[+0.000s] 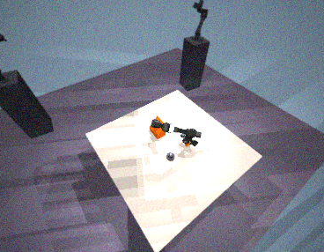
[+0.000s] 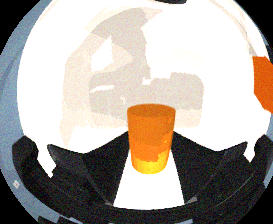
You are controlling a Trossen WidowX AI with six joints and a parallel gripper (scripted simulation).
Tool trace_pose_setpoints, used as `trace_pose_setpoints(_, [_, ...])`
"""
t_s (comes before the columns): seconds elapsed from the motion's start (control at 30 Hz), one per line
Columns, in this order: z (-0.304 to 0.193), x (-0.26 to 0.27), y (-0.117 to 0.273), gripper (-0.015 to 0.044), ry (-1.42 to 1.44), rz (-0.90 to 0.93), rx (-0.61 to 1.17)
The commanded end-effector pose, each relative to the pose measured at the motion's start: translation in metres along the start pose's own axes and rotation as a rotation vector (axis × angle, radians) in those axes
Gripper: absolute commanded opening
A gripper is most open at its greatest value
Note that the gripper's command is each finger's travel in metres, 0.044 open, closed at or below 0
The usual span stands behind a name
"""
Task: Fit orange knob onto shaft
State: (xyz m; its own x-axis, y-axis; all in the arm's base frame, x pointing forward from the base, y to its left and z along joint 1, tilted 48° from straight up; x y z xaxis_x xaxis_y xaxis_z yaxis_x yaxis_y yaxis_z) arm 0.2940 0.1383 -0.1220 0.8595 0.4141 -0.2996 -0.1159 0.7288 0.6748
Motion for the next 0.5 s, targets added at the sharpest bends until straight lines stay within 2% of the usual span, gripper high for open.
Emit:
trace_pose_setpoints(0.0, [0.0002, 0.0011, 0.0033, 0.0181, 0.073, 0.007, 0.005])
trace_pose_setpoints(0.2, [0.0002, 0.0011, 0.0033, 0.0181, 0.094, 0.007, 0.005])
trace_pose_setpoints(0.47, [0.0002, 0.0011, 0.0033, 0.0181, 0.356, 0.008, 0.004])
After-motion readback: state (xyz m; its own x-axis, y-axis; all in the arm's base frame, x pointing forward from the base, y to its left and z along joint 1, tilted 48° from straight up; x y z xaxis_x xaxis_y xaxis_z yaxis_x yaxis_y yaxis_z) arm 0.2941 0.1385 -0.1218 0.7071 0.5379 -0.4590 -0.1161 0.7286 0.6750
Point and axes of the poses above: the point midway between the two fingers, 35 mm back from their tips, its own y axis back along the fingers, its own x axis across the jaws, z = x × y, the point moved 6 cm from there along y, back along the fingers, and after that the axes turned 13 degrees about y, right-handed, at the moved point
